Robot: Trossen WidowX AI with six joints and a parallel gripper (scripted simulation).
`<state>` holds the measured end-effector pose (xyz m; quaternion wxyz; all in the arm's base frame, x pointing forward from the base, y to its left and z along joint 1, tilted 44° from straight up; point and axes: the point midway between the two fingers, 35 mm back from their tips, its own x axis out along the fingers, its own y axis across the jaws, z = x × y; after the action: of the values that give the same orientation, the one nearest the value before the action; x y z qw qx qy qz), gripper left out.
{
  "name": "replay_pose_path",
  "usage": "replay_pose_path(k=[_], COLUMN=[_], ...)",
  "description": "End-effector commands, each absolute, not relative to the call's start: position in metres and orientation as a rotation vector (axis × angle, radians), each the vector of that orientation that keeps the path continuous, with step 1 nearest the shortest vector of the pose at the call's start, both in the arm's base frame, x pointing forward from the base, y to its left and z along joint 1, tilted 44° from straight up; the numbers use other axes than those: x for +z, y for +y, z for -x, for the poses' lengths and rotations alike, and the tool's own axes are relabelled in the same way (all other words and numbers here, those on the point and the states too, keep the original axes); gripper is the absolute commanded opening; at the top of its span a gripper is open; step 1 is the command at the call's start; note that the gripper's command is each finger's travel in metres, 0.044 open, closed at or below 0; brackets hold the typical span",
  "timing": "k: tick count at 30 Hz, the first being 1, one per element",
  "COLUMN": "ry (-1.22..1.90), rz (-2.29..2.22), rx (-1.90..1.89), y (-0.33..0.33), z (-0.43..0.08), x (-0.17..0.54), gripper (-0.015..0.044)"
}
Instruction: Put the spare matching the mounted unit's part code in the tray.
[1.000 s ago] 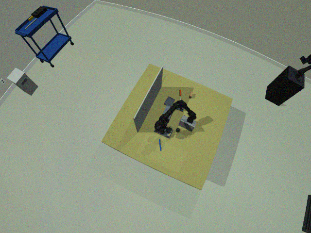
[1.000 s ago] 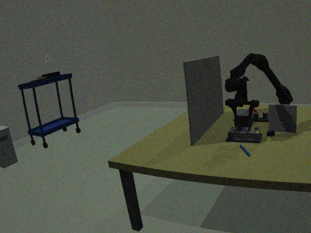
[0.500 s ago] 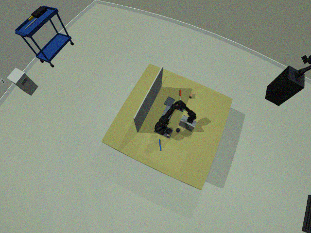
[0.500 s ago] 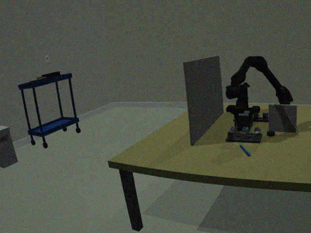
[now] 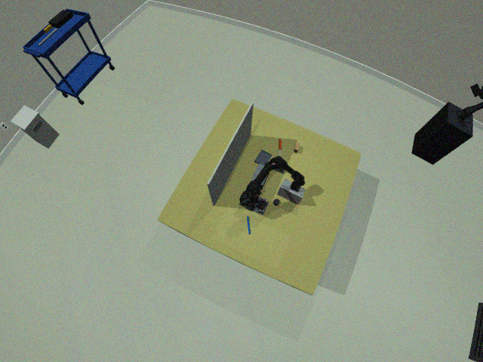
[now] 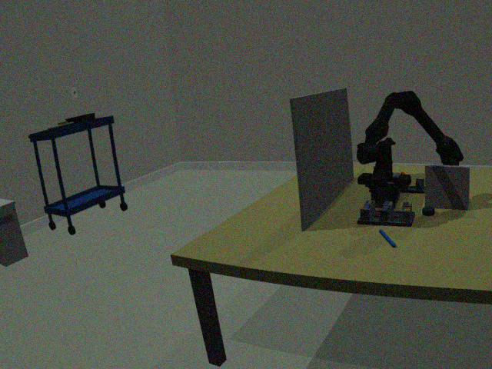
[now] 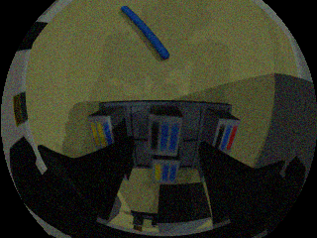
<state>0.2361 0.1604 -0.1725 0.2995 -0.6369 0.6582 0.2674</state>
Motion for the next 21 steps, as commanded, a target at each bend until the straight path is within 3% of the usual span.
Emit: replay_pose_path(k=[1,21], ry=[1.746,1.747], rz=[1.701,1.702], rx=[0.711,0.709], y=[0.155,0.131], z=[-0.236,-0.235], x=[-0.178,-0.201], gripper=[0.03,0.03])
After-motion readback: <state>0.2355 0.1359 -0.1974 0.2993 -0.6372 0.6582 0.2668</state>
